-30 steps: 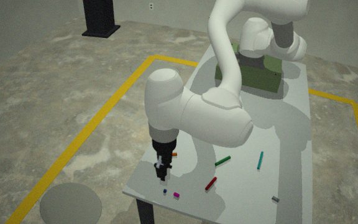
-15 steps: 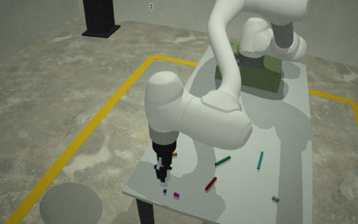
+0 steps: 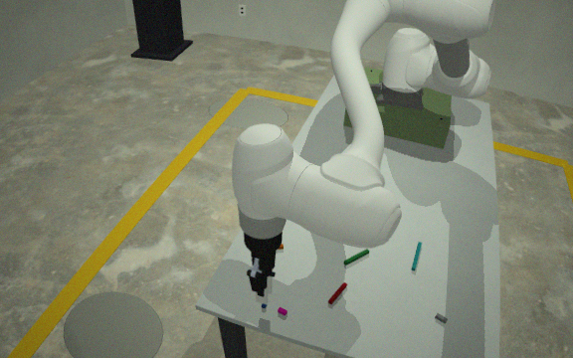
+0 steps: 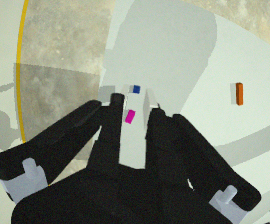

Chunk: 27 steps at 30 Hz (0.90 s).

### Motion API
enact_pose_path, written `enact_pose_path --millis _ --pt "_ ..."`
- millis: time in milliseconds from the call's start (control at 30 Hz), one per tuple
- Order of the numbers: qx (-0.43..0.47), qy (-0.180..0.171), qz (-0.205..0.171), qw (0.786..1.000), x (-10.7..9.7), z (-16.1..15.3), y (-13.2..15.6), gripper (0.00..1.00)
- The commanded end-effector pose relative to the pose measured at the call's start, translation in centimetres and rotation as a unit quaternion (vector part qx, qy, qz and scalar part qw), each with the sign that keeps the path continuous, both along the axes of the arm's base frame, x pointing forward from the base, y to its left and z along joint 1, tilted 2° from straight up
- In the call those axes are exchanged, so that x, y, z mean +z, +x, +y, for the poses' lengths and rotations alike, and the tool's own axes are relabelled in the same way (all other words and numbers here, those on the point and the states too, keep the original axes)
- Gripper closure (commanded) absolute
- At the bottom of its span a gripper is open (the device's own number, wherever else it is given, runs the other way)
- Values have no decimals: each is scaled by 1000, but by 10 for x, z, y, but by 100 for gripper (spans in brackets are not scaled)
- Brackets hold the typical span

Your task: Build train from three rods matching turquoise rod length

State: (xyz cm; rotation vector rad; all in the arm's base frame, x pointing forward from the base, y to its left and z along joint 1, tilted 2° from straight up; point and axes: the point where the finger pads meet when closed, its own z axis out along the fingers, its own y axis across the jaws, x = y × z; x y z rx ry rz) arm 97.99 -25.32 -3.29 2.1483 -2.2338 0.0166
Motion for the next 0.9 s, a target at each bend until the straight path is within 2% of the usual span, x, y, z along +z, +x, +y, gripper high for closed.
enact_pose_path --millis 0,400,867 --pt "0 0 0 1000 -3 0 0 77" --pt "0 0 0 1000 -18 -1 0 77" --pt "0 0 0 1000 -23 -1 0 77"
